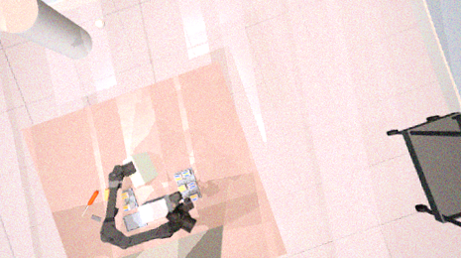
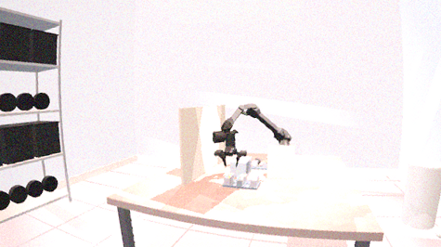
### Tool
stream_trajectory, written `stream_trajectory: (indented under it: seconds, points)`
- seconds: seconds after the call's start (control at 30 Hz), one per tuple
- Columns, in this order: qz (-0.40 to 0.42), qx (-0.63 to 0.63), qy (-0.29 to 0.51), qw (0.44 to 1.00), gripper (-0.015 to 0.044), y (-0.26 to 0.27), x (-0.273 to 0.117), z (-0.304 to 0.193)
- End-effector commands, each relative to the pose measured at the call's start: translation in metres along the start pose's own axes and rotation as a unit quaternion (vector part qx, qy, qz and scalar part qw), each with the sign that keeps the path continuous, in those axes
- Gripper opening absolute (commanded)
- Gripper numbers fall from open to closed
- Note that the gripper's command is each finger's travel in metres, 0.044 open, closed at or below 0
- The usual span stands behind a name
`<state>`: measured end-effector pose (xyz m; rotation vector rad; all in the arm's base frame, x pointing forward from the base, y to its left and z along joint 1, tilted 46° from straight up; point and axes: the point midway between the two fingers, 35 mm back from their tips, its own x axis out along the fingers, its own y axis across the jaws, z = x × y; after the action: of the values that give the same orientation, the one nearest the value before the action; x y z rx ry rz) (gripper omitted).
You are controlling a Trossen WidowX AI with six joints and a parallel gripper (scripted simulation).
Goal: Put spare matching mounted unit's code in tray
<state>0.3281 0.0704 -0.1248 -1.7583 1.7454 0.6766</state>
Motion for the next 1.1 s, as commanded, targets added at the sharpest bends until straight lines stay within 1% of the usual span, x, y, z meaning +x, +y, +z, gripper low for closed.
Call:
stream_trajectory:
  seconds: [0.0,1.07]
  points:
    - [-0.006,-0.003,-0.001,1.000,0.0300,-0.002,-0.001,0.001]
    - [-0.007,-0.003,-0.001,1.000,0.0300,-0.004,0.048,0.002]
